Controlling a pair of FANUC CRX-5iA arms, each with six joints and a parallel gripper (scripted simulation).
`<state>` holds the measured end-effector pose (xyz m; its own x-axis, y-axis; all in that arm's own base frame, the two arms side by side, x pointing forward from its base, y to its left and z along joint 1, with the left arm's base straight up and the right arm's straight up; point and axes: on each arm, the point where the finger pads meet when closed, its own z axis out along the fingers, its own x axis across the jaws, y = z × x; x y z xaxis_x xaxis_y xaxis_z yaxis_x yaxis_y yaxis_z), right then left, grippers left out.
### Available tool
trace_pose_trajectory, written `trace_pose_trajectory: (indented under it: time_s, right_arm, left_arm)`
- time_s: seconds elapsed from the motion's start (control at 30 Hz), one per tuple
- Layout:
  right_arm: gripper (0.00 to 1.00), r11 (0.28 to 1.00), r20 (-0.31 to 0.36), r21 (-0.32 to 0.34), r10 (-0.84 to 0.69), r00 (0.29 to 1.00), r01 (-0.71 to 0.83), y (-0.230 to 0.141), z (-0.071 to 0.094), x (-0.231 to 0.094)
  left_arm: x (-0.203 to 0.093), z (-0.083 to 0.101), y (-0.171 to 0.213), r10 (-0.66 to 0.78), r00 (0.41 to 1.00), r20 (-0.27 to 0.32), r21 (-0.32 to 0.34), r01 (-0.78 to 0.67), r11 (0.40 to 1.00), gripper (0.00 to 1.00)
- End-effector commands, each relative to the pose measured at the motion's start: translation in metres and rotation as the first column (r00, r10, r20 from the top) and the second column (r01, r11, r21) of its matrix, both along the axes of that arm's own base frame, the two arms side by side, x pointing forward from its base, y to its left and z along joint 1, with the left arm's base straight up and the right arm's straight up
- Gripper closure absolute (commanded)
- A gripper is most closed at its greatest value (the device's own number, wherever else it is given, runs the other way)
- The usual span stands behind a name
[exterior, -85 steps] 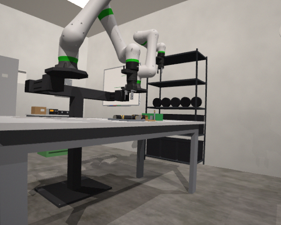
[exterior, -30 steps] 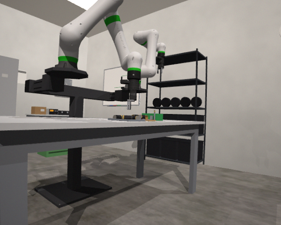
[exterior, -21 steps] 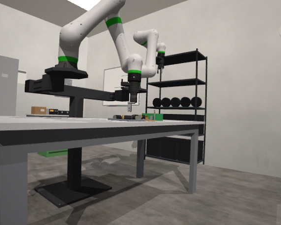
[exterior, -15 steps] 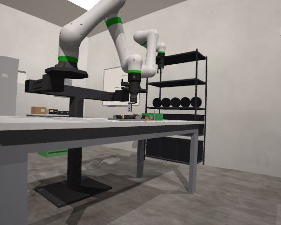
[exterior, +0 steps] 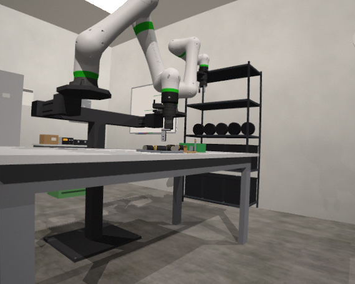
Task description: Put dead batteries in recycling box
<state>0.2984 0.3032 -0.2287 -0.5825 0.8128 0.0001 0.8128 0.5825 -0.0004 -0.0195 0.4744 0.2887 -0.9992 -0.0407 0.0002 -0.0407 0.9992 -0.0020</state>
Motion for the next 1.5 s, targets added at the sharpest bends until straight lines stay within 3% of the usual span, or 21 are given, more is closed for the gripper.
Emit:
trace_pose_trajectory:
  time_s: [0.0, 0.23, 0.53, 1.37, 1.4, 1.47]
  right_arm:
    - [0.1, 1.0, 0.001, 0.001, 0.0, 1.0, 0.0, 0.001, 0.001, 0.001]
    - [0.1, 1.0, 0.001, 0.001, 0.0, 1.0, 0.0, 0.001, -0.002, 0.001]
    - [0.1, 1.0, 0.001, 0.001, 0.0, 1.0, 0.0, 0.001, -0.034, 0.001]
    - [0.1, 1.0, 0.001, 0.001, 0.0, 1.0, 0.0, 0.001, -0.044, 0.001]
    - [0.43, 1.0, 0.001, 0.001, 0.0, 1.0, 0.0, 0.001, -0.044, 0.001]
    - [0.43, 1.0, 0.001, 0.001, 0.0, 1.0, 0.0, 0.001, -0.044, 0.001]
  left_arm:
    - [0.0, 0.001, 0.0, 0.0, 1.0, 0.0, 0.002, 0.0, 1.0, 0.0]
    - [0.0, 0.001, 0.0, 0.0, 1.0, 0.0, 0.002, 0.0, 1.0, 0.0]
    - [0.0, 0.001, 0.0, 0.0, 1.0, 0.0, 0.002, 0.0, 1.0, 0.0]
    - [0.0, 0.001, 0.0, 0.0, 1.0, 0.0, 0.002, 0.0, 1.0, 0.0]
    - [0.0, 0.001, 0.0, 0.0, 1.0, 0.0, 0.002, 0.0, 1.0, 0.0]
    - [0.0, 0.001, 0.0, 0.0, 1.0, 0.0, 0.002, 0.0, 1.0, 0.0]
